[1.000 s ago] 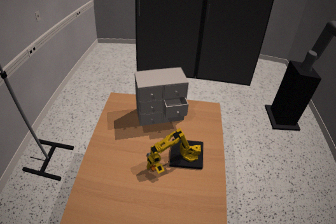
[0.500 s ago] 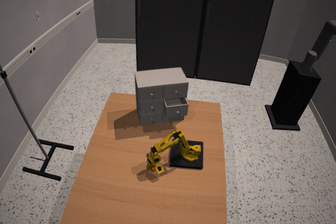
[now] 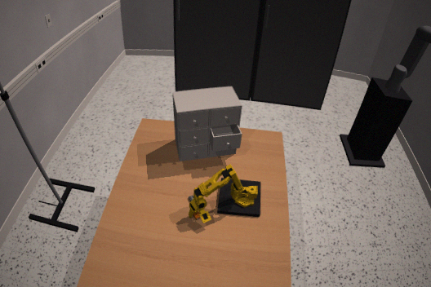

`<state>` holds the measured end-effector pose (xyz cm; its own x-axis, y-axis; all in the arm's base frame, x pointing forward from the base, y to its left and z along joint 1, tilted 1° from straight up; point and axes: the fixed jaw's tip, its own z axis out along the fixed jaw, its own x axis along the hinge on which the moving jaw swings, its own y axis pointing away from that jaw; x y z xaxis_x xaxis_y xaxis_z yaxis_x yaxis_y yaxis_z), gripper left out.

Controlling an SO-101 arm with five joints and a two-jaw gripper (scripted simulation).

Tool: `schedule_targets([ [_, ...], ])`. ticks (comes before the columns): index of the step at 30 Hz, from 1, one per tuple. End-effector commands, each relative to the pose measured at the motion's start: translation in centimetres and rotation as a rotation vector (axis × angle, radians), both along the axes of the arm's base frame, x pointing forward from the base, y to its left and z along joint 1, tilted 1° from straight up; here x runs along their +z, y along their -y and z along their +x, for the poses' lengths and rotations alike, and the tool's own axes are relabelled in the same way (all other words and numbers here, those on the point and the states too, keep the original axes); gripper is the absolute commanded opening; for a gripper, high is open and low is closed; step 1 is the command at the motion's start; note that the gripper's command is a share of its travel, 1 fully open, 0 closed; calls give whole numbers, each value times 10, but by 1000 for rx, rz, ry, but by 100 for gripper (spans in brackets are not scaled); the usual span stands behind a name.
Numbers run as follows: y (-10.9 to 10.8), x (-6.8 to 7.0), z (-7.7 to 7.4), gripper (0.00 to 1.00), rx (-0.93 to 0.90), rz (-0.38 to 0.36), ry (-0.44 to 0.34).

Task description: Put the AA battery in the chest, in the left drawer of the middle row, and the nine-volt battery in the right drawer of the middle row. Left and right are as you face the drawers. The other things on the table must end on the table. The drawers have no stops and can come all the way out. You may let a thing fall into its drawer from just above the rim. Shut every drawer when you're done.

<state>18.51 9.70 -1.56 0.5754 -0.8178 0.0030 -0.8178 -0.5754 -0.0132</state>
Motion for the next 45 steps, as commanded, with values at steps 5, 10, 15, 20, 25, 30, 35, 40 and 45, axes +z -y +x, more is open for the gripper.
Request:
schedule_targets([
  [5, 1, -5, -5, 30, 8, -7, -16],
  [10, 1, -5, -5, 30, 8, -7, -16],
  [15, 1, -5, -5, 30, 8, -7, -16],
  [20, 1, -5, -5, 28, 8, -7, -16],
  [25, 1, -5, -5, 24, 8, -7, -16],
  [30, 1, -5, -5, 21, 8, -7, -16],
  [35, 1, -5, -5, 19, 8, -7, -16],
  [40, 1, -5, -5, 16, 8, -7, -16],
  [45, 1, -5, -5, 13, 8, -7, -16],
])
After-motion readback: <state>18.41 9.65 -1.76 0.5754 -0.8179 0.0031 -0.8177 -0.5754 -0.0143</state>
